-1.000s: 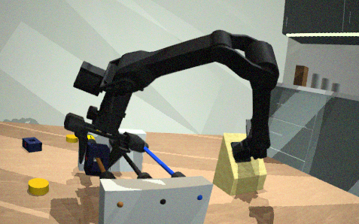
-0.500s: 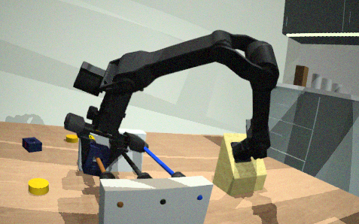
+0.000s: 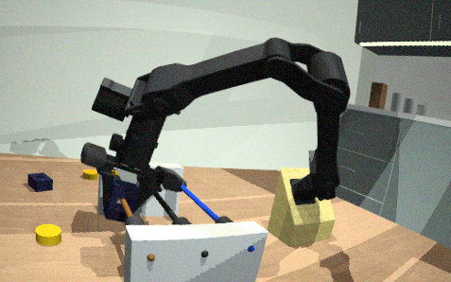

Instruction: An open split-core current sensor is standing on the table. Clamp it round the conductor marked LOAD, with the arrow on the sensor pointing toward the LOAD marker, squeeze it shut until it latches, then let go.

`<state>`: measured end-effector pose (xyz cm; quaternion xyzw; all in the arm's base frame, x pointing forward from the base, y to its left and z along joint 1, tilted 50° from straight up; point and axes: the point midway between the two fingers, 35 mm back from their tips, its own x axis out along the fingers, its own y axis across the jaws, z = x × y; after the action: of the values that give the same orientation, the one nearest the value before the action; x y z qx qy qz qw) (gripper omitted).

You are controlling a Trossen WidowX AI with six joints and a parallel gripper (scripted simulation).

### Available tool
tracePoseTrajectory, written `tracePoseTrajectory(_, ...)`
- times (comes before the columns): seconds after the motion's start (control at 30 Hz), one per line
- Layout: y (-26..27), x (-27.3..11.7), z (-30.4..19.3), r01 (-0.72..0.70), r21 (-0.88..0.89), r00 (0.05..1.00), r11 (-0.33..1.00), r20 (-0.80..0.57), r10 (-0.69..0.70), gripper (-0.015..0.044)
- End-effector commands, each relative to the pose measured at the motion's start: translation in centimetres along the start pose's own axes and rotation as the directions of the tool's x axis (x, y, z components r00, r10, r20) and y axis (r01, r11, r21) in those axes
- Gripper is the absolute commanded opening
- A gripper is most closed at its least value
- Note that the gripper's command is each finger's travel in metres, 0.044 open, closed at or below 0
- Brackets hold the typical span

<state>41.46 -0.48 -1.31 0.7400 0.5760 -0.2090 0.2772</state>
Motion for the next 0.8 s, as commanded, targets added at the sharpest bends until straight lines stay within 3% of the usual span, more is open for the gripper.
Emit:
tracePoseTrajectory(0.0, 0.16, 0.04, 0.13, 0.03, -0.005, 1.0, 1.0, 0.005, -0.03, 0.0)
tracePoseTrajectory(0.23, 0.15, -0.01, 0.02, 0.183, -0.007, 0.983, 0.983, 0.004, -0.183, 0.0)
tracePoseTrajectory(0.67, 0.02, 0.49, -0.02, 0.189, -0.006, 0.982, 0.982, 0.003, -0.189, 0.0)
tracePoseTrajectory(0.77, 0.1, 0.04, -0.01, 0.188, -0.003, 0.982, 0.982, 0.001, -0.188, 0.0079)
